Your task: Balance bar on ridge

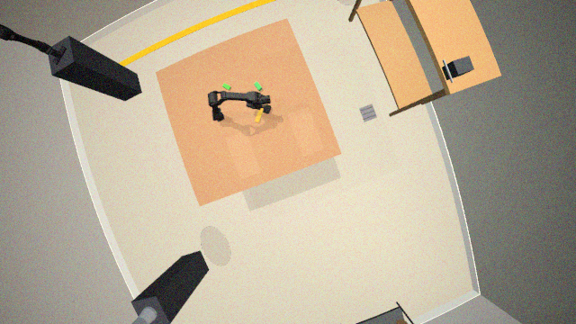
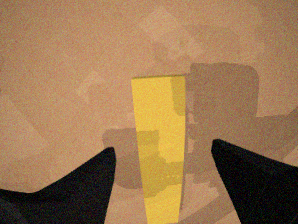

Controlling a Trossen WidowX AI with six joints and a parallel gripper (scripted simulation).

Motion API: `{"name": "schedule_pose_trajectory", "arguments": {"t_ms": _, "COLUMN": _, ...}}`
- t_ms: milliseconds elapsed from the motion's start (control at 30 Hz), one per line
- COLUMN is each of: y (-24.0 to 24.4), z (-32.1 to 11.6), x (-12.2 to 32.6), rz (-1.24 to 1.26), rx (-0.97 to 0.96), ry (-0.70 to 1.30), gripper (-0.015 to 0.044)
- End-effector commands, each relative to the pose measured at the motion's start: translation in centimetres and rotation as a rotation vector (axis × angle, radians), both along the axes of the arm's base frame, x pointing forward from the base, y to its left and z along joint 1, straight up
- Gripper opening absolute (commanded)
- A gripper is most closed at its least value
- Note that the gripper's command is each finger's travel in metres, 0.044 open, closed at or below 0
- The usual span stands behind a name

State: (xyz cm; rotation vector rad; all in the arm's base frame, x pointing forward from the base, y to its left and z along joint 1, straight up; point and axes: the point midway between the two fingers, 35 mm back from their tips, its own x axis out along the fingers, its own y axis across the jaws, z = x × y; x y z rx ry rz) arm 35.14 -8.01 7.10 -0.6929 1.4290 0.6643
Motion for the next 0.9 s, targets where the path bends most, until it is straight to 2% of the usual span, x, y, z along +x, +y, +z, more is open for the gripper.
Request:
{"name": "schedule_pose_trajectory", "arguments": {"t_ms": 0, "y": -0.1, "z": -0.7, "x": -0.1, "rz": 0.005, "rx": -0.004, "ry": 0.006, "gripper": 0.0315}}
{"name": "schedule_pose_trajectory", "arguments": {"t_ms": 700, "y": -0.1, "z": -2.1, "x": -0.1, "rz": 0.005, "rx": -0.004, "ry": 0.006, "gripper": 0.0315}}
{"name": "schedule_pose_trajectory", "arguments": {"t_ms": 867, "y": 0.0, "z": -2.1, "x": -0.1, "rz": 0.000, "rx": 0.001, "ry": 0.006, "gripper": 0.0184}}
